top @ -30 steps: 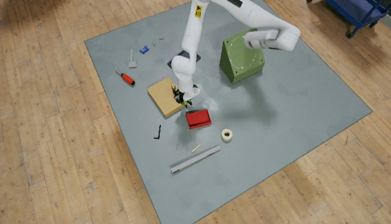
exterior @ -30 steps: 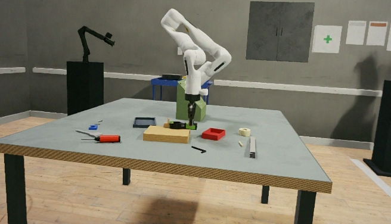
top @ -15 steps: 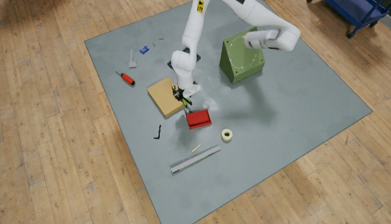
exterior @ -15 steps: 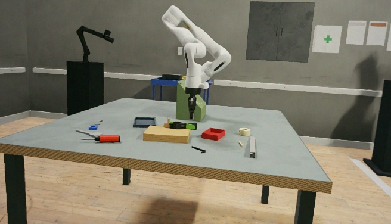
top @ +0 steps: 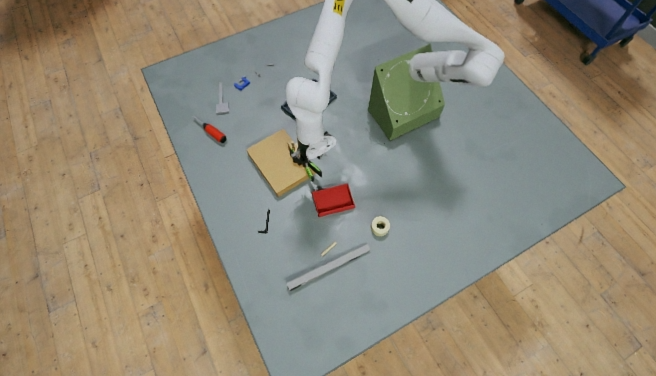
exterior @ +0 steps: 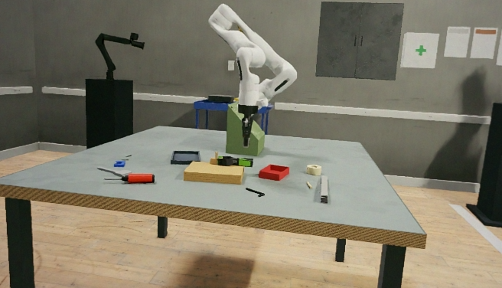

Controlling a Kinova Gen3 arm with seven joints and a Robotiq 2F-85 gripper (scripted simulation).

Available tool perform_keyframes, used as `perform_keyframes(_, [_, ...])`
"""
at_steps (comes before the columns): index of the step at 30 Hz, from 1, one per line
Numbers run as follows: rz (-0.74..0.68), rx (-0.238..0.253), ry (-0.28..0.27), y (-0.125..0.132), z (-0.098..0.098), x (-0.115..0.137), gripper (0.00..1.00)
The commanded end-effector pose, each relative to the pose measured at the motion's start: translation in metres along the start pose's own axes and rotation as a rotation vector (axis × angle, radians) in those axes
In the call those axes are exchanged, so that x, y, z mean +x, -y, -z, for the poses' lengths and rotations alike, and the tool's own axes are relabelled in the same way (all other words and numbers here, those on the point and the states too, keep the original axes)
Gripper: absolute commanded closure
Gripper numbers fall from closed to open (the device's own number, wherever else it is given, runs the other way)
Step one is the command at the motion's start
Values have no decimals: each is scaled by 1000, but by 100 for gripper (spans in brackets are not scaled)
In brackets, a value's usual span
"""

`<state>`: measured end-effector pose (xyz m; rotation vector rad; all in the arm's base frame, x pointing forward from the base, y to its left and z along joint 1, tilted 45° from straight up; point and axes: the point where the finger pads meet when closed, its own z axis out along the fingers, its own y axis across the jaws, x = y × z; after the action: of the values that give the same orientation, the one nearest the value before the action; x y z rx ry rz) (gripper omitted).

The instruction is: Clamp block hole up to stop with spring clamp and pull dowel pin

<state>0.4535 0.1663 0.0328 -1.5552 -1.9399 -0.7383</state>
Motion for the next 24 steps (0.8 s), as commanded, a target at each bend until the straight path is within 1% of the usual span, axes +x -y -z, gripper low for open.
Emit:
perform_keyframes(1, [0, -2, 1, 0, 4, 0, 46])
perform_keyframes(8, [0, -2, 1, 0, 8, 0, 46])
perform_keyframes(24, [0, -2, 1, 0, 8, 0, 46])
